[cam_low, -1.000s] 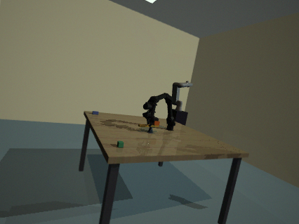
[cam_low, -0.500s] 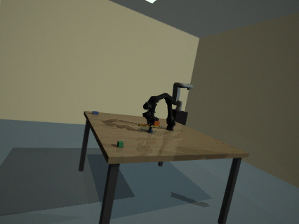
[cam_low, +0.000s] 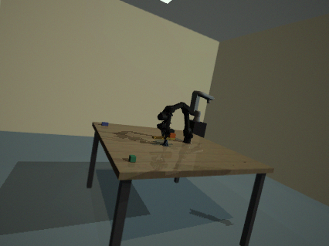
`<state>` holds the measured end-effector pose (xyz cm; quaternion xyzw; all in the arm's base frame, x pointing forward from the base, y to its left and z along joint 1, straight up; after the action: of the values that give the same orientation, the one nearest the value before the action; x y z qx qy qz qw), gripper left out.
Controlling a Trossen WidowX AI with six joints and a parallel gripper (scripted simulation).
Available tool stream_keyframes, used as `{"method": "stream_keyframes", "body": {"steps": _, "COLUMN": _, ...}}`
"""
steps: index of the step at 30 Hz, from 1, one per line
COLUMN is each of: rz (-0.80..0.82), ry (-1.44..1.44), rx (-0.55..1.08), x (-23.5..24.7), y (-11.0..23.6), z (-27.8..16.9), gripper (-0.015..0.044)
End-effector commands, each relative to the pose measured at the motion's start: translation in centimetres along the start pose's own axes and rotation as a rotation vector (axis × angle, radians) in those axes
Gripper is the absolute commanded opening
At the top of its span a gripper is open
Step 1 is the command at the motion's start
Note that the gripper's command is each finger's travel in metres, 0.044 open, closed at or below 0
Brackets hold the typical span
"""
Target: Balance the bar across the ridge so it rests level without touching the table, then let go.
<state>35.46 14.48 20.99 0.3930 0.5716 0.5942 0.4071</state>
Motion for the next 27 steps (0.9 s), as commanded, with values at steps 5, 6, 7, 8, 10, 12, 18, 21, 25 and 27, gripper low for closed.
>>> {"method": "stream_keyframes", "body": {"steps": 5, "rz": 0.000, "ry": 0.000, "rx": 0.000, "x": 0.0, "y": 0.0, "z": 0.0, "gripper": 0.0185}}
{"method": "stream_keyframes", "body": {"steps": 6, "rz": 0.000, "ry": 0.000, "rx": 0.000, "x": 0.0, "y": 0.0, "z": 0.0, "gripper": 0.0185}}
{"method": "stream_keyframes", "body": {"steps": 7, "rz": 0.000, "ry": 0.000, "rx": 0.000, "x": 0.0, "y": 0.0, "z": 0.0, "gripper": 0.0185}}
{"method": "stream_keyframes", "body": {"steps": 8, "rz": 0.000, "ry": 0.000, "rx": 0.000, "x": 0.0, "y": 0.0, "z": 0.0, "gripper": 0.0185}}
{"method": "stream_keyframes", "body": {"steps": 10, "rz": 0.000, "ry": 0.000, "rx": 0.000, "x": 0.0, "y": 0.0, "z": 0.0, "gripper": 0.0211}}
{"method": "stream_keyframes", "body": {"steps": 12, "rz": 0.000, "ry": 0.000, "rx": 0.000, "x": 0.0, "y": 0.0, "z": 0.0, "gripper": 0.0264}}
{"method": "stream_keyframes", "body": {"steps": 18, "rz": 0.000, "ry": 0.000, "rx": 0.000, "x": 0.0, "y": 0.0, "z": 0.0, "gripper": 0.0421}}
{"method": "stream_keyframes", "body": {"steps": 21, "rz": 0.000, "ry": 0.000, "rx": 0.000, "x": 0.0, "y": 0.0, "z": 0.0, "gripper": 0.0440}}
{"method": "stream_keyframes", "body": {"steps": 25, "rz": 0.000, "ry": 0.000, "rx": -0.015, "x": 0.0, "y": 3.1, "z": 0.2, "gripper": 0.0440}}
{"method": "stream_keyframes", "body": {"steps": 27, "rz": 0.001, "ry": 0.000, "rx": -0.027, "x": 0.0, "y": 5.7, "z": 0.1, "gripper": 0.0440}}
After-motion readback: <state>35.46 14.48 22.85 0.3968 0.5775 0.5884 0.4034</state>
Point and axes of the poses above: the point midway between the two fingers, 35 mm back from their tips, its own y axis back along the fingers, its own x axis across the jaws, z = x × y, the point moved 10 cm from there along y, back along the fingers, and after that the axes turned 15 degrees about y, right-handed, at the moved point
